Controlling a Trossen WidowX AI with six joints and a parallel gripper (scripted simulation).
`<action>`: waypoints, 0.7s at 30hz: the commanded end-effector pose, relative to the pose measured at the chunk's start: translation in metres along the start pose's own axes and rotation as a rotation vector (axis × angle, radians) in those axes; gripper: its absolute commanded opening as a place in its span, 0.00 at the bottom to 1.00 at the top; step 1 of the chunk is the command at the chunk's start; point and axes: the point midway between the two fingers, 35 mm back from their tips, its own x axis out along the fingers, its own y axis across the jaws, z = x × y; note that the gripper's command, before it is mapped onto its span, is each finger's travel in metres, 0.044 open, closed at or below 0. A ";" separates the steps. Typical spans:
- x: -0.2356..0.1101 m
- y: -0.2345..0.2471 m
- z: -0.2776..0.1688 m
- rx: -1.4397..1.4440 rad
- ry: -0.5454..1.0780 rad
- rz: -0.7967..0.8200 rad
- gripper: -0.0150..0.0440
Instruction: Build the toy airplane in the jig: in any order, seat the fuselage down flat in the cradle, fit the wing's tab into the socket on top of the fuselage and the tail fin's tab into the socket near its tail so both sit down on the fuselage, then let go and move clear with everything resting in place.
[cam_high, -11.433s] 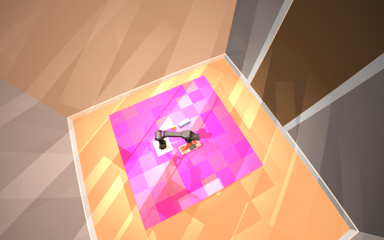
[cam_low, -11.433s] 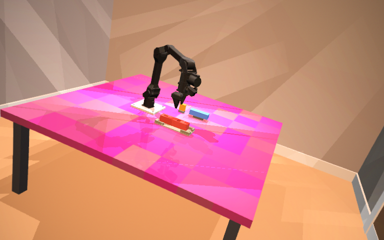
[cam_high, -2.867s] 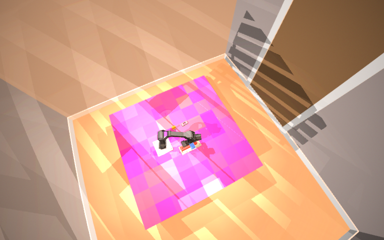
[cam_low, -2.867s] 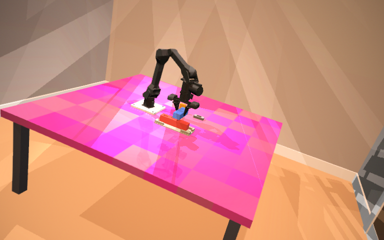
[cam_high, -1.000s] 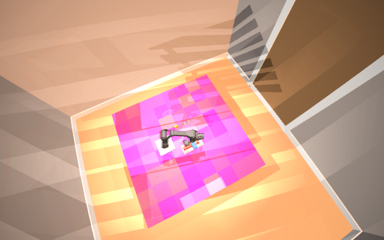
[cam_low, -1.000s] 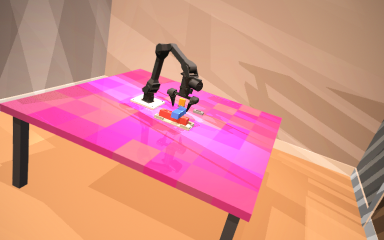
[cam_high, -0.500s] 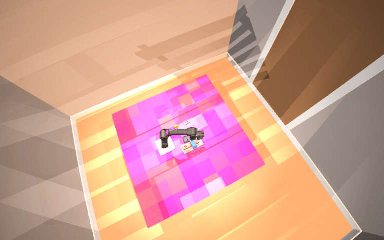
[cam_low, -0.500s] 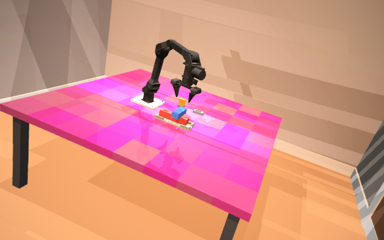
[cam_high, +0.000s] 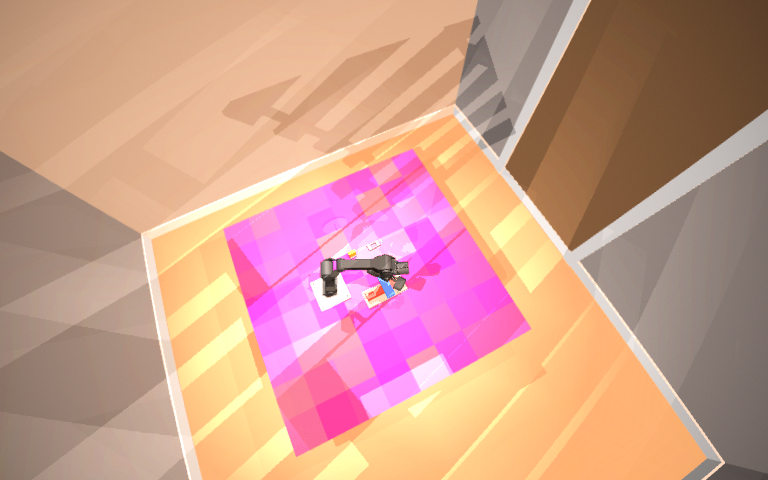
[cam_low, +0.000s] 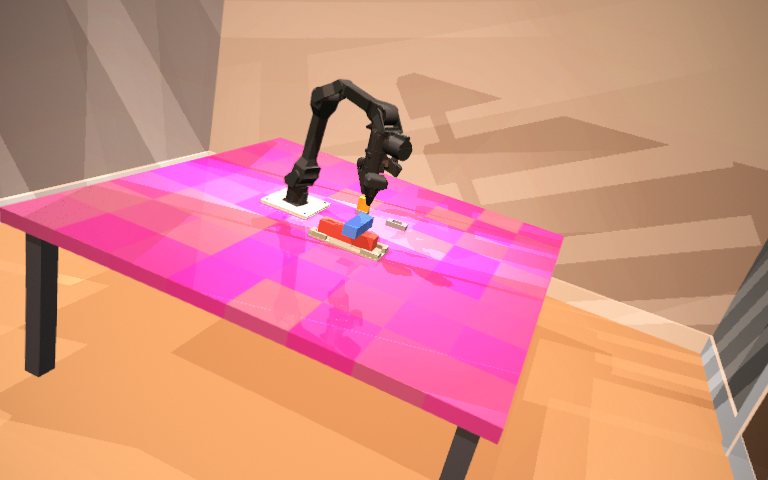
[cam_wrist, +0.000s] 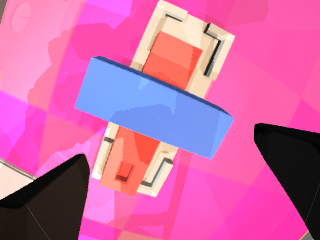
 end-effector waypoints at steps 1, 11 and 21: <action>0.001 -0.001 0.000 0.527 0.003 0.001 1.00; 0.001 -0.001 0.000 0.527 0.003 0.001 1.00; 0.000 0.053 0.040 0.527 0.001 0.007 1.00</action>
